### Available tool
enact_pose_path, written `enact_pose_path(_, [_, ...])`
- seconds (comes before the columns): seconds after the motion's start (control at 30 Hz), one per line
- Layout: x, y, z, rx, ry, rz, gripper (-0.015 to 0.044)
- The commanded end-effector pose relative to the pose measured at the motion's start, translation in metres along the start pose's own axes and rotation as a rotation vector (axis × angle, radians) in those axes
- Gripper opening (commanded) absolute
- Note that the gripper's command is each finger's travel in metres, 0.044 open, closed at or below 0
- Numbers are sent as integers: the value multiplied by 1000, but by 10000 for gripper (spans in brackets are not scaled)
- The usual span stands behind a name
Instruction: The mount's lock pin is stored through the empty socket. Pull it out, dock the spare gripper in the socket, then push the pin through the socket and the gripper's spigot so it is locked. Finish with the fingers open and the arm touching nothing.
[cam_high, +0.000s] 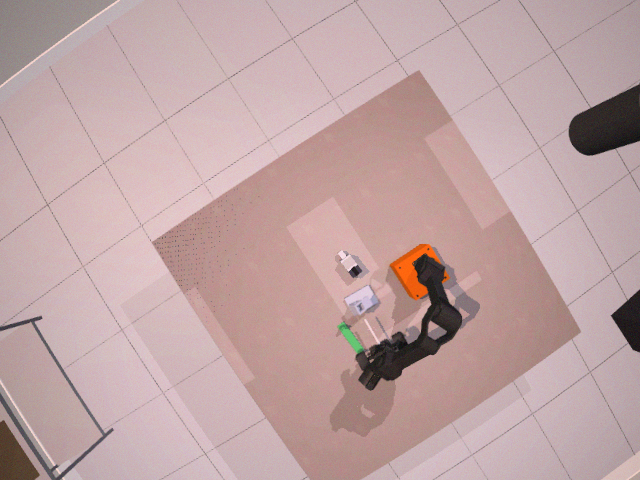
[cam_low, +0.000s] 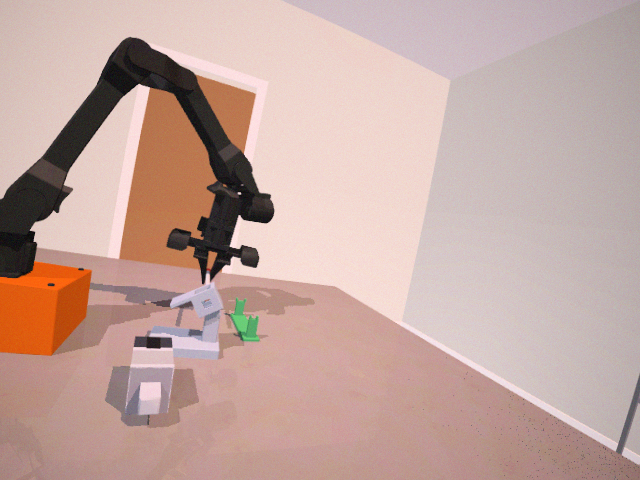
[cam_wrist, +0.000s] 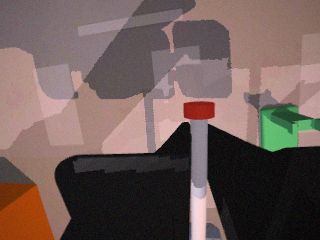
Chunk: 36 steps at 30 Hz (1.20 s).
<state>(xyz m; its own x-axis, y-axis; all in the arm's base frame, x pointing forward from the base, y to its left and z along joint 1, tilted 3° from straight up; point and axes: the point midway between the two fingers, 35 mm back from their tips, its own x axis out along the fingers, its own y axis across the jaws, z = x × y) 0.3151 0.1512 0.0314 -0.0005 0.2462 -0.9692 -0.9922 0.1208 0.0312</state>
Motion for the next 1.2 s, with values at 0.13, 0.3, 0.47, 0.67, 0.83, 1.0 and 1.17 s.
enact_pose_path(0.13, [-12, 1, 2, 1, 1, 2, 0])
enact_pose_path(0.3, [-18, 5, 1, 5, 8, 14, 0])
enact_pose_path(0.47, [-24, 8, 1, 9, 13, 25, 0])
enact_pose_path(0.67, [-19, 10, -1, 12, 19, 35, 0])
enact_pose_path(0.83, [-20, 6, 1, 8, 19, 35, 0])
enact_pose_path(1.0, [-22, -8, 9, -5, 20, 36, 0])
enact_pose_path(1.17, [-24, -22, 16, -21, 21, 37, 0])
